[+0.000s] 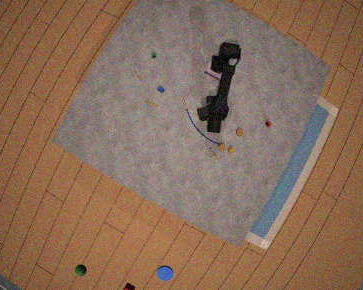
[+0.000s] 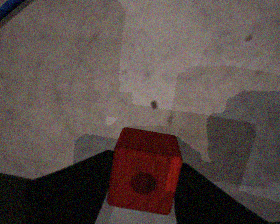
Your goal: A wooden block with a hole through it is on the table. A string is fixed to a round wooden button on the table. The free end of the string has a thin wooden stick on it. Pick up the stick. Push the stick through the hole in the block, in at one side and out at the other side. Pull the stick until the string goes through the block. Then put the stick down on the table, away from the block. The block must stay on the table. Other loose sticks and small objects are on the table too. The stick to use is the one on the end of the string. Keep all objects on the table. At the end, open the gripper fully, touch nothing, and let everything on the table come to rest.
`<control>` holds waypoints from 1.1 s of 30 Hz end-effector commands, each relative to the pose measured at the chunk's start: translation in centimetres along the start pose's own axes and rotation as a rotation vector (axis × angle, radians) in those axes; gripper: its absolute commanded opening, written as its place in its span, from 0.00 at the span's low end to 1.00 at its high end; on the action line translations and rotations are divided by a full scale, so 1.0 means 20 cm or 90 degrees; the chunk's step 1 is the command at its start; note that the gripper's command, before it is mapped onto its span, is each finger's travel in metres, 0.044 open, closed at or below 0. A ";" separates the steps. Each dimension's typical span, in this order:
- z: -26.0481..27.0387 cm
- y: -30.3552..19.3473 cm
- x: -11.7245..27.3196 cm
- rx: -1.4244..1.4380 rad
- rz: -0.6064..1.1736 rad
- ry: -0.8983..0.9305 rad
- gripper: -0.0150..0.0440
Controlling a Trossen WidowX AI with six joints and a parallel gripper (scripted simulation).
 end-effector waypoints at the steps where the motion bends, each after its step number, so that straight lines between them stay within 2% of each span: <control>1: 0.00 0.00 0.00 0.000 0.000 0.000 0.33; 4: 0.00 0.00 0.00 0.000 0.000 0.000 0.25; 33: 0.00 0.00 0.08 0.000 -0.002 0.000 0.25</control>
Point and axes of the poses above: the point midway between the two fingers, 35 mm back from their tips, its own x axis back along the fingers, its own z axis across the jaws, y = z × x, the point moved 3 cm from there along x, back along the fingers, and after that the axes turned 2 degrees about x, right-handed, at the moved point
